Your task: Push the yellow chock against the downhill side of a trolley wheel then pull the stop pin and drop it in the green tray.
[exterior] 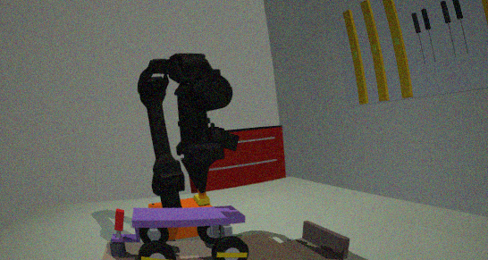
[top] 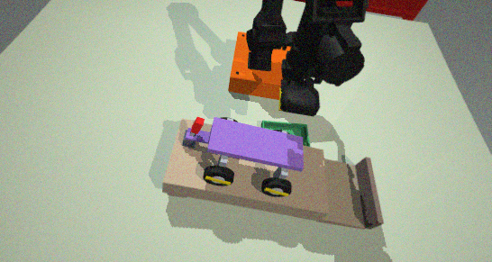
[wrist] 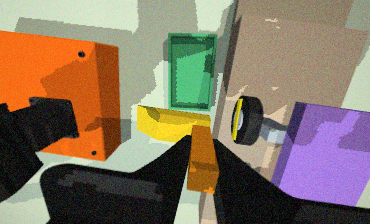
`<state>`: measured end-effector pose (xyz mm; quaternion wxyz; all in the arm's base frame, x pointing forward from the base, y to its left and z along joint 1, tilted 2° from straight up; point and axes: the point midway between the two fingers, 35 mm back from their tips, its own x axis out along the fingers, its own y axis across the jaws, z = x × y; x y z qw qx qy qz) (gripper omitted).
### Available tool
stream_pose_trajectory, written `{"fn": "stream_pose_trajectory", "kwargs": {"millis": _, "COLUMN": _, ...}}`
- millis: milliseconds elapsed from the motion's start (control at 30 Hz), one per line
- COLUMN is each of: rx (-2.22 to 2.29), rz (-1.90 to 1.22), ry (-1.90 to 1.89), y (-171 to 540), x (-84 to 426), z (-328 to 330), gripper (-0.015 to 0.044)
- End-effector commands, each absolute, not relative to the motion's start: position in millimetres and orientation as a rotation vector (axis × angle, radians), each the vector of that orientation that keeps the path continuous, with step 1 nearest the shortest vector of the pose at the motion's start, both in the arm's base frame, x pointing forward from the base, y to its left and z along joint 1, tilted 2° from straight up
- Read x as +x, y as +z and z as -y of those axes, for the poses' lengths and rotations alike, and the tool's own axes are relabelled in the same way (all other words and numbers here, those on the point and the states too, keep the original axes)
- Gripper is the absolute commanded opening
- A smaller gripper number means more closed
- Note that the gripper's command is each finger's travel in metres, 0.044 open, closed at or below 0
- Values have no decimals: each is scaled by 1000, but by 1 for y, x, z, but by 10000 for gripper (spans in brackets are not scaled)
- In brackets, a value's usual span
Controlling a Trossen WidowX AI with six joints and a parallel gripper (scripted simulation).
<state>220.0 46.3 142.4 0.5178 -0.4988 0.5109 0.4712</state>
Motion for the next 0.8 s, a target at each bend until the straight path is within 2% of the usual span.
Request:
{"fn": "stream_pose_trajectory", "kwargs": {"millis": 0, "rx": -1201, "rz": -1229, "ry": 1128, "y": 141, "x": 225, "z": -59, "gripper": 0}}
{"fn": "stream_pose_trajectory", "kwargs": {"millis": 767, "rx": -1215, "rz": -1214, "ry": 1147, "y": 134, "x": 250, "z": -149, "gripper": 0}}
